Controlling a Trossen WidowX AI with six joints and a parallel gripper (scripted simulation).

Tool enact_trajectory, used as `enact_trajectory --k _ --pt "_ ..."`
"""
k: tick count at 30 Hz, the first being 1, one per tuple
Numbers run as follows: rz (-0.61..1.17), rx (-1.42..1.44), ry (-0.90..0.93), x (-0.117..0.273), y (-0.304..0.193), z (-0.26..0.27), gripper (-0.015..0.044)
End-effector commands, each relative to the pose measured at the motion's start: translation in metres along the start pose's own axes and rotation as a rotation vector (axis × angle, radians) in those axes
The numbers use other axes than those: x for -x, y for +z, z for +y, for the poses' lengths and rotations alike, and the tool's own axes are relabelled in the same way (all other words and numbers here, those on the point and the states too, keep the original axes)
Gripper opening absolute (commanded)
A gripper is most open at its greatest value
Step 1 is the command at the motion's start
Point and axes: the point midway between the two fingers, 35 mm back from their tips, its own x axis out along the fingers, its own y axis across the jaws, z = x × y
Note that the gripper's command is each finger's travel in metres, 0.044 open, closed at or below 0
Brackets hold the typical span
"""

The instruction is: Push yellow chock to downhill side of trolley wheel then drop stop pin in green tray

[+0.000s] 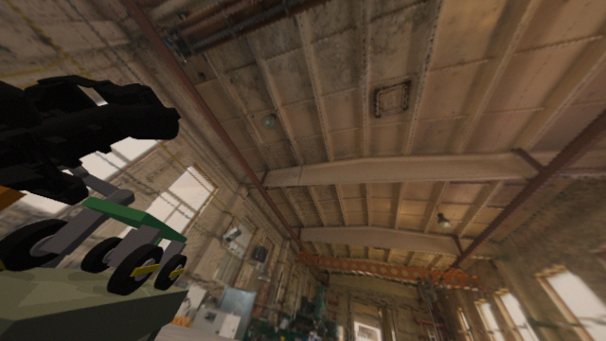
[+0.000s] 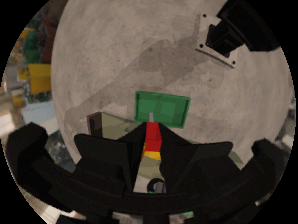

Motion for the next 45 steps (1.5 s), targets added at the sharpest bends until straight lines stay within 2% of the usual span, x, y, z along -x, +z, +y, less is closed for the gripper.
enact_trajectory --k 1,14,21,22,45 --pt "0.003 -0.004 0.032 -0.013 0.0 0.005 0.0" --pt "0.003 -0.004 0.035 -0.041 0.0 0.016 0.0" --pt "0.003 -0.004 0.034 -0.041 0.0 0.012 0.0184" --pt "0.003 -0.004 0.034 -0.041 0.0 0.011 0.019" --pt "0.003 -0.004 0.033 -0.046 0.001 -0.005 0.019"
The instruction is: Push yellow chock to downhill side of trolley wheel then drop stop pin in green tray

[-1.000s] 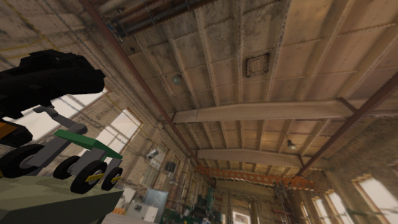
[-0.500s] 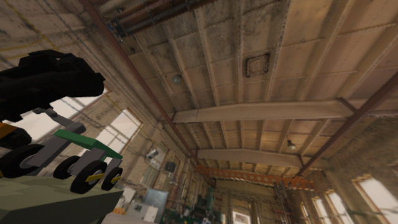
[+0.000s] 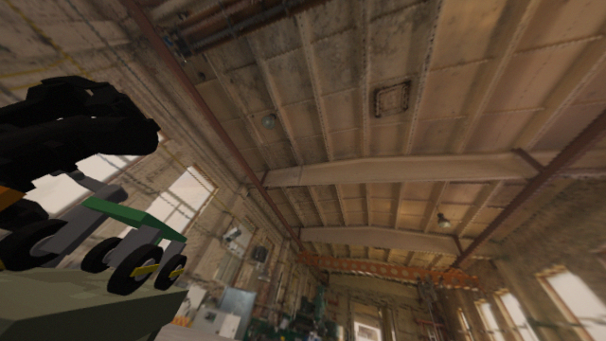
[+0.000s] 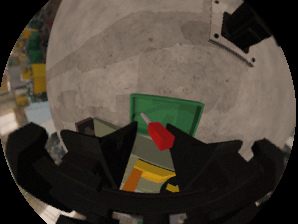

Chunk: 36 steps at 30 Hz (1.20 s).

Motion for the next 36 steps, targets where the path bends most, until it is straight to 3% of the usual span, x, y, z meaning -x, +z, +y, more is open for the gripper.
enact_trajectory --k 1,36 --pt "0.001 -0.003 0.004 -0.001 0.0 -0.003 0.019" --pt "0.001 -0.003 0.002 -0.012 0.0 -0.026 0.019"
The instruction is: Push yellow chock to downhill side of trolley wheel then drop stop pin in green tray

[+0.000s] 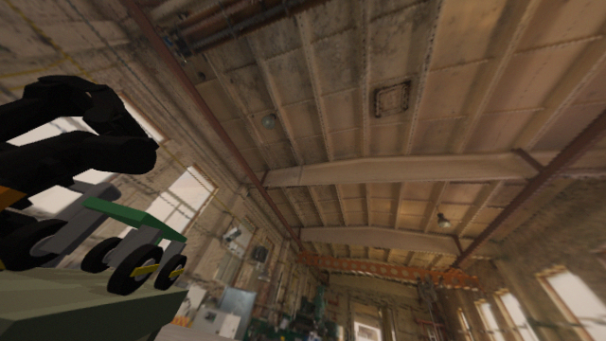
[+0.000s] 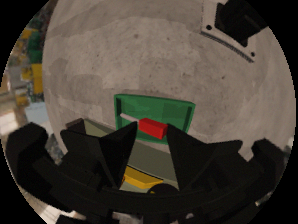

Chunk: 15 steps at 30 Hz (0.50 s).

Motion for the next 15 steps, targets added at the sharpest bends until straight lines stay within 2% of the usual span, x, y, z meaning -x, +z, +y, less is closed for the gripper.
enact_trajectory --k 1,15 --pt "0.002 -0.003 0.004 -0.0015 -0.0006 -0.0026 0.019" --pt "0.002 -0.003 0.003 -0.0045 -0.0014 -0.0076 0.019"
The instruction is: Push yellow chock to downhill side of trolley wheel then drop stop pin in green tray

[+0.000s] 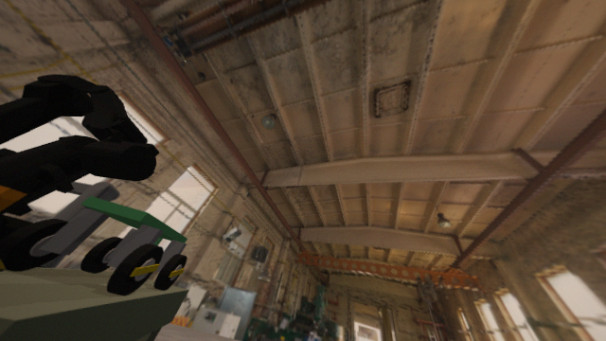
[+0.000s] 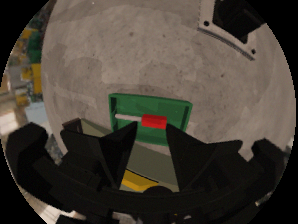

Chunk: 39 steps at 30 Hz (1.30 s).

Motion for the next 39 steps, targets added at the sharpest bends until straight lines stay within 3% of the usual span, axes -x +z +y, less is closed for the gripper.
enact_trajectory --k 1,6,20,24,39 --pt "0.0 0.0 0.0 0.0 0.0 0.0 0.0216" --pt "0.0 0.0 0.0 0.0 0.0 0.0 0.034" --pt "0.001 -0.003 0.003 0.027 0.002 0.004 0.034" --pt "0.001 -0.004 0.003 0.036 0.001 0.005 0.044" --pt "0.001 -0.004 0.003 0.077 0.0 0.013 0.044"
